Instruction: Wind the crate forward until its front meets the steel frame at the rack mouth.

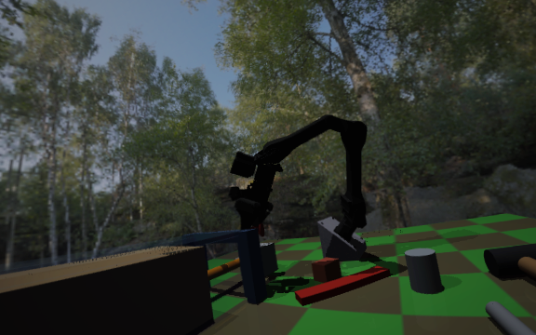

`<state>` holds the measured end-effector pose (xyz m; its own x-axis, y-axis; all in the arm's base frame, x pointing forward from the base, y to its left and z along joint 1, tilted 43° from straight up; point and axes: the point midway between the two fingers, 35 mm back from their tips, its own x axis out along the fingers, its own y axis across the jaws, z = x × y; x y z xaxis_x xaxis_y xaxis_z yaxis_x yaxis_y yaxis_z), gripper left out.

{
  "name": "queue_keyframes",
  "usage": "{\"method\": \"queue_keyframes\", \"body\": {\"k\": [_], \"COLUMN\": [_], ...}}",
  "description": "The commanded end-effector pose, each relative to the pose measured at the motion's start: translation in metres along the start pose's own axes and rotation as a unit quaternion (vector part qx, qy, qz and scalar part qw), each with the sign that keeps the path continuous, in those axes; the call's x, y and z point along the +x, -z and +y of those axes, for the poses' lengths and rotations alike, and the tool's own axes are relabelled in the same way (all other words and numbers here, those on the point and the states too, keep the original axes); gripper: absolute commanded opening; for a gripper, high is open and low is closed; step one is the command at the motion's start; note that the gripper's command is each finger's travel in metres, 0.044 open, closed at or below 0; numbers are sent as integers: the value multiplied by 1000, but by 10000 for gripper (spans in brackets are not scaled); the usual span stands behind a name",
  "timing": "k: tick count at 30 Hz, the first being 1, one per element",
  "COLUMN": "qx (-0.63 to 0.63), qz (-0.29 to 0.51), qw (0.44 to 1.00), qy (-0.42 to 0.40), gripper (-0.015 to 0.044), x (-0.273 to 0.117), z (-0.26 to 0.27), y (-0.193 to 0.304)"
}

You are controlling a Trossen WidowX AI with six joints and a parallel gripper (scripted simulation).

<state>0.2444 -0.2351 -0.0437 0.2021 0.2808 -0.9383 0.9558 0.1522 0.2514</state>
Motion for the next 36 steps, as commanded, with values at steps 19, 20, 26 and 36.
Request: {"method": "queue_keyframes", "body": {"k": [19, 20, 26, 36], "qx": [0, 0, 0, 3], "qz": [1, 1, 1, 2], "qw": [1000, 1000, 1000, 1000], "qy": [0, 0, 0, -2], "gripper": [125, 99, 0, 0], "x": [9, 9, 9, 12], "z": [-1, -1, -1, -1], "y": [6, 6, 6, 8]}}
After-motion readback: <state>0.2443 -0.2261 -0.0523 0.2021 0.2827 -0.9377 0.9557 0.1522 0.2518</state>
